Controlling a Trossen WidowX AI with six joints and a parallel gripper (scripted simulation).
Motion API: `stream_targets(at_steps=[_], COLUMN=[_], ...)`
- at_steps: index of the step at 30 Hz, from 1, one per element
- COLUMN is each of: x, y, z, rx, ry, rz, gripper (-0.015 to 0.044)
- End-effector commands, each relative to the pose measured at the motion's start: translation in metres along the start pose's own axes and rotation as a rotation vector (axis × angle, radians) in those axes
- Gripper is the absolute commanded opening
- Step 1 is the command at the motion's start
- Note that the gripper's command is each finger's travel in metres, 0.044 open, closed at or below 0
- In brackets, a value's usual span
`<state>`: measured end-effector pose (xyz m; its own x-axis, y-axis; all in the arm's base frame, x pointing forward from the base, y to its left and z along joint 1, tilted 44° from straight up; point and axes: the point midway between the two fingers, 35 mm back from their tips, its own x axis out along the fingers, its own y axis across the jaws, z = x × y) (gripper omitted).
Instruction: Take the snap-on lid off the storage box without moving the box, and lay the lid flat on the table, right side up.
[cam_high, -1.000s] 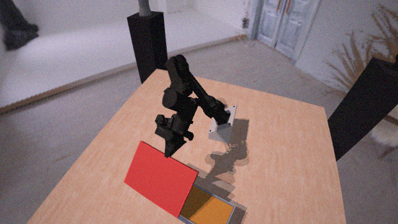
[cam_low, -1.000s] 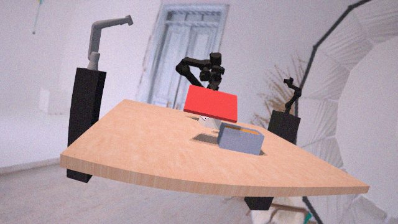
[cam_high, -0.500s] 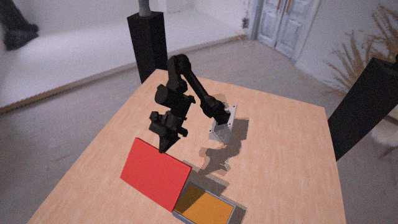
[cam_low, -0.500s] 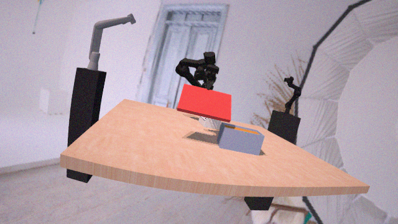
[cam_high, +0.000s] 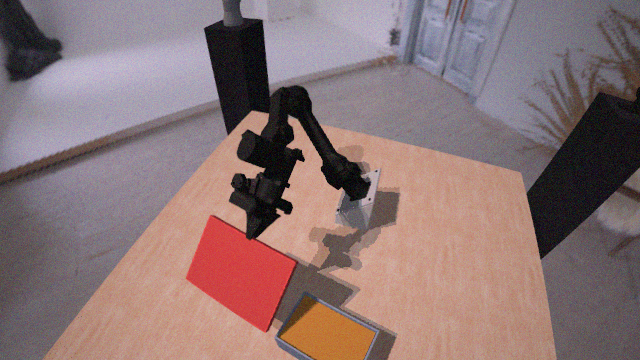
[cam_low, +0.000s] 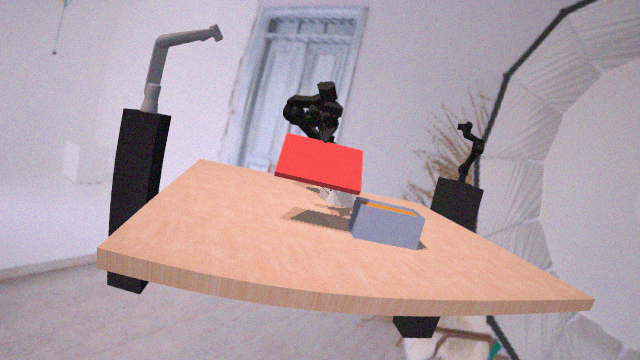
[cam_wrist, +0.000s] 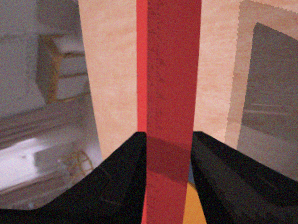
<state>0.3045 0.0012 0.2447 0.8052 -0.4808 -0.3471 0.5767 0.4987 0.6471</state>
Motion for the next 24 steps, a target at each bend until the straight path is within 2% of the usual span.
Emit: stream_targets(at_steps=[1, 24], x=[-0.003, -0.006], y=[0.005, 0.002], z=[0.010, 0.056], rx=[0.009, 0.008], ry=[0.003, 0.001], rz=[0.016, 0.017], gripper=[0.0000, 0.0000])
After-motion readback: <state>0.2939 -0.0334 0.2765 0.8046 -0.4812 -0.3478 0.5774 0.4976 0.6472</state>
